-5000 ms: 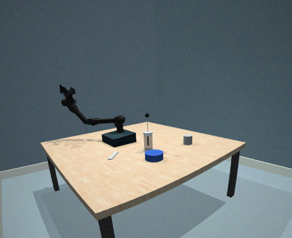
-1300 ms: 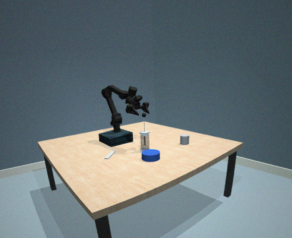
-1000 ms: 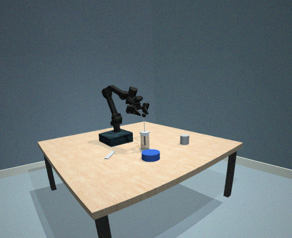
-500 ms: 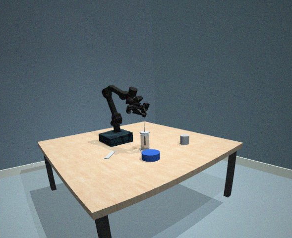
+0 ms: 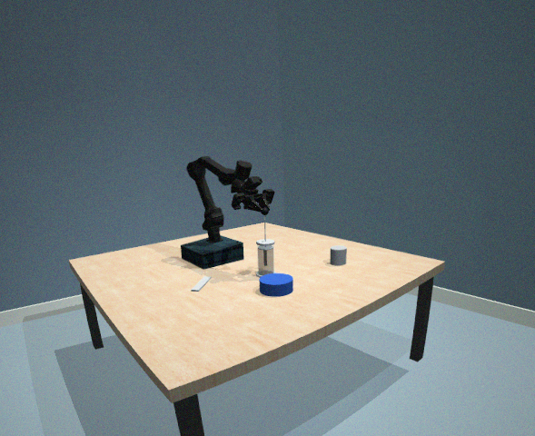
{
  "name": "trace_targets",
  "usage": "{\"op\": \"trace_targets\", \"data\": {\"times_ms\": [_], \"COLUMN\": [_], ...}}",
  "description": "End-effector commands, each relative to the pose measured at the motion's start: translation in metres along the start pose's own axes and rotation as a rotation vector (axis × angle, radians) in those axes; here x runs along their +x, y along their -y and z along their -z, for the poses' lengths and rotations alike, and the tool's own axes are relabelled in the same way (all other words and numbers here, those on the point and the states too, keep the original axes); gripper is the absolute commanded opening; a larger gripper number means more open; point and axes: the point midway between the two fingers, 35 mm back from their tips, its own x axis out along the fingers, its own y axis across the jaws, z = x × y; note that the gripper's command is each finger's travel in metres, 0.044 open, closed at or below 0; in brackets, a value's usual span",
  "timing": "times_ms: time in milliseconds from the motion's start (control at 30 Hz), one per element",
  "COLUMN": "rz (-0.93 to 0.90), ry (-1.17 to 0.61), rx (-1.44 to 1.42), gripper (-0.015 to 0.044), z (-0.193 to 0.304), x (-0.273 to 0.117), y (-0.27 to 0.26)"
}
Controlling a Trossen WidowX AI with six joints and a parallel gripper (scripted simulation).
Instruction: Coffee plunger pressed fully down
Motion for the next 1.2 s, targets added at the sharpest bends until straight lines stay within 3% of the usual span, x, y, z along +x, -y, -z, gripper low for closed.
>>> {"op": "trace_targets", "data": {"times_ms": [0,1167], "rz": [-0.002,-0.002], "ry": [-0.036,-0.035], "rx": [-0.008,-0.008], "gripper": [0.0120,0.0120], "z": [0.019,0.065], "x": [0.009,0.044], "y": [-0.001,0.000]}}
